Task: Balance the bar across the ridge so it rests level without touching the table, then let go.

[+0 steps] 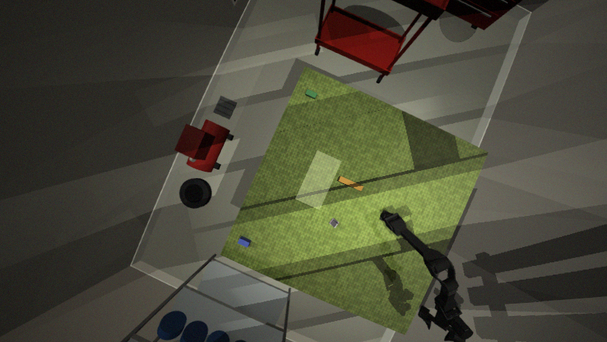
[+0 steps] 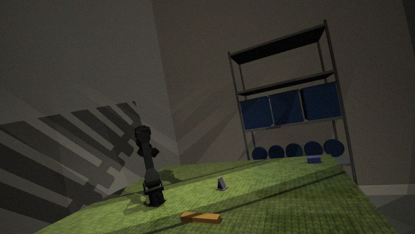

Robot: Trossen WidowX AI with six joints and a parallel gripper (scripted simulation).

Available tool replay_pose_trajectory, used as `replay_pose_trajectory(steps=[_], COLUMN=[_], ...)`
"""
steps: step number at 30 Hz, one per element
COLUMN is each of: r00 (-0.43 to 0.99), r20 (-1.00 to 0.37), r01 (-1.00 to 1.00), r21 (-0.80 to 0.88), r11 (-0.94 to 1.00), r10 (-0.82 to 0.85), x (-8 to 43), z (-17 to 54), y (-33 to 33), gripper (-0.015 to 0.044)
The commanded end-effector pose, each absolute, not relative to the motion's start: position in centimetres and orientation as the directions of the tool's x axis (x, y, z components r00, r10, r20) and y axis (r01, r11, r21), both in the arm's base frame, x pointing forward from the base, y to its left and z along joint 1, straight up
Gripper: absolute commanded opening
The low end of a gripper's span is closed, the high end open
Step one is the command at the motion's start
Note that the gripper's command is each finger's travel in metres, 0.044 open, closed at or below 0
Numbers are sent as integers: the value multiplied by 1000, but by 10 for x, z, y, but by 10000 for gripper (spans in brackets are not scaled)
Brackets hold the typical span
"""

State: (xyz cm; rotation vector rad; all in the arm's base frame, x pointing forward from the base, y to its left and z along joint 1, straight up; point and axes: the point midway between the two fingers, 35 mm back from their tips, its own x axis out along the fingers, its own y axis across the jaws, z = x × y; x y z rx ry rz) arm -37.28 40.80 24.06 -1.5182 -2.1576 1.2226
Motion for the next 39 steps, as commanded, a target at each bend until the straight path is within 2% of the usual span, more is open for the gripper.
replay_pose_trajectory(steps=[1,25,39], r00=[-391,-76,83], r20=[-288,-418,-491], r01=[651,558,372], r21=[-758,-770,-792], r11=[42,-309,-484], r10=[874,905,867], x=[-344,-169,-70], z=[238,213,201], y=[426,495,504], gripper=[315,315,315])
